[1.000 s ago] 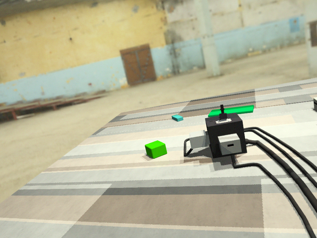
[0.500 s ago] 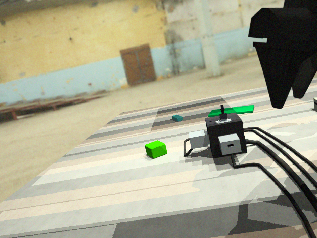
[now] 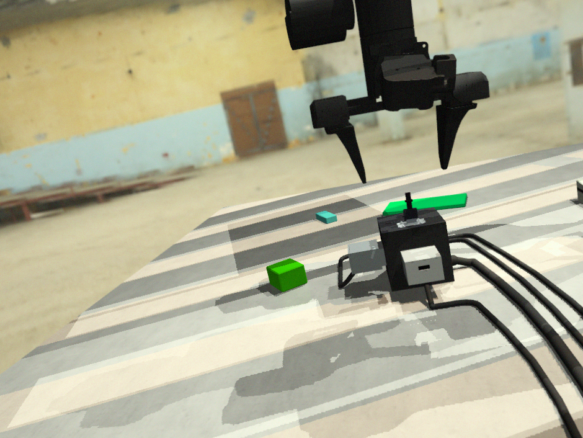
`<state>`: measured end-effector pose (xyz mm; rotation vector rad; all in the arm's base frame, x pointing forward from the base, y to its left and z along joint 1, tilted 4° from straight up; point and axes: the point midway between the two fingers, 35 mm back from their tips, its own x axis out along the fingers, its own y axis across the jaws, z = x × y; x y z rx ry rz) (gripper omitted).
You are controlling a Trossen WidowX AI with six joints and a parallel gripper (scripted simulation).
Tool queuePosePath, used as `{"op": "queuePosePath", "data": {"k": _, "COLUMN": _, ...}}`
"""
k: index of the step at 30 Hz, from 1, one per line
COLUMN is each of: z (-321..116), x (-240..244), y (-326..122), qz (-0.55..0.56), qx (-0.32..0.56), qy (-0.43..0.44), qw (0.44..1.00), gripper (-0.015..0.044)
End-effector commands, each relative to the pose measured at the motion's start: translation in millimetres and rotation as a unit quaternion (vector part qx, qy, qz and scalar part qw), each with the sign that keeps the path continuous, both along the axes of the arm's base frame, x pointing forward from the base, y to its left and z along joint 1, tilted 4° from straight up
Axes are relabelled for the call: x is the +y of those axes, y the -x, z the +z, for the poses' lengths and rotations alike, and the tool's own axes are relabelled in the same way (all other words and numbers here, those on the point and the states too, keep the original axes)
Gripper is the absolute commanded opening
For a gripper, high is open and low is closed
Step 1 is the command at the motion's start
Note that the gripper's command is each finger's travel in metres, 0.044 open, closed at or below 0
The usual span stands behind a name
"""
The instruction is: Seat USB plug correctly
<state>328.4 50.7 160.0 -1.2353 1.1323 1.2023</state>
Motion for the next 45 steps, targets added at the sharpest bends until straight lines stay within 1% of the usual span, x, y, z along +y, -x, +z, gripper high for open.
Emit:
{"op": "queuePosePath", "data": {"k": 1, "z": -5.9, "x": -26.0, "y": 4.4, "qz": -0.058, "qx": 0.023, "qy": -0.021, "qw": 0.998, "gripper": 0.0440}}
{"op": "queuePosePath", "data": {"k": 13, "z": -8.2, "x": -28.6, "y": 3.2, "qz": -0.060, "qx": 0.023, "qy": -0.022, "qw": 0.998, "gripper": 0.0440}}
{"op": "queuePosePath", "data": {"k": 45, "z": -36.2, "x": -27.2, "y": 2.9, "qz": -0.060, "qx": 0.023, "qy": -0.022, "qw": 0.998, "gripper": 0.0440}}
